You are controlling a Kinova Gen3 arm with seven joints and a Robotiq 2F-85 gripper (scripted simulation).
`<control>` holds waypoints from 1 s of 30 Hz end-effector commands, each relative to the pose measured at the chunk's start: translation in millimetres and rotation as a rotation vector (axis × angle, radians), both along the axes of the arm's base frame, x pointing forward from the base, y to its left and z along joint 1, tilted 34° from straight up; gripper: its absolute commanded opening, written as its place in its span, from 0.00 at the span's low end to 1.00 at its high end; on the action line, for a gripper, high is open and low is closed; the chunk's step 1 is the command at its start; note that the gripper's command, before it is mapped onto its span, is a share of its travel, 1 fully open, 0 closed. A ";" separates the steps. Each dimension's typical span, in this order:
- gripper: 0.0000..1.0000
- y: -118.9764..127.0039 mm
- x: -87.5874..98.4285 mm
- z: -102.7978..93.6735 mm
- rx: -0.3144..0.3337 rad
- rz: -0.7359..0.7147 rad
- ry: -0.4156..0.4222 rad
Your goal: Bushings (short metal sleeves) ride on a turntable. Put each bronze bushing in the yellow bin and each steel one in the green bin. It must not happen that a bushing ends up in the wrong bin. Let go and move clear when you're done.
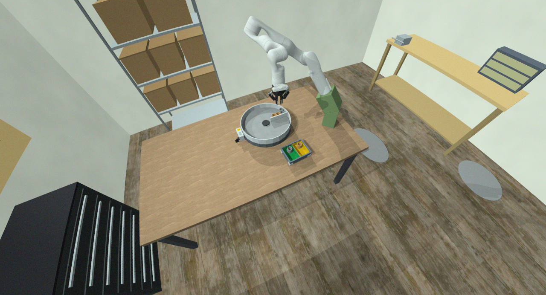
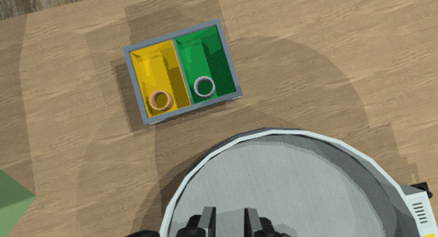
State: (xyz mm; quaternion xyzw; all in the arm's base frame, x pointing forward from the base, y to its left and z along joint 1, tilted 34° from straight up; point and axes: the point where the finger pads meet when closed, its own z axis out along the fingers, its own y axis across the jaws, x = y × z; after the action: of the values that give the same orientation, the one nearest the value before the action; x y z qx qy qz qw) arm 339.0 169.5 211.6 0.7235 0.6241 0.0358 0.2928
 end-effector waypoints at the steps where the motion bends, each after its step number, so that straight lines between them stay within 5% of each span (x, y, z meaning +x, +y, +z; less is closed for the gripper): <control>1: 0.18 0.5 -0.1 0.5 0.001 0.001 -0.001; 26: 0.18 0.5 -0.1 0.5 0.001 0.001 -0.001; 30: 0.18 -37.7 -0.1 -15.3 0.026 -0.049 -0.024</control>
State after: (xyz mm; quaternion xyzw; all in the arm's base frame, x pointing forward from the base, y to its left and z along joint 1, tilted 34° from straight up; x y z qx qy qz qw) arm 337.1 158.6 200.0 0.7335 0.6152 0.0468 0.2851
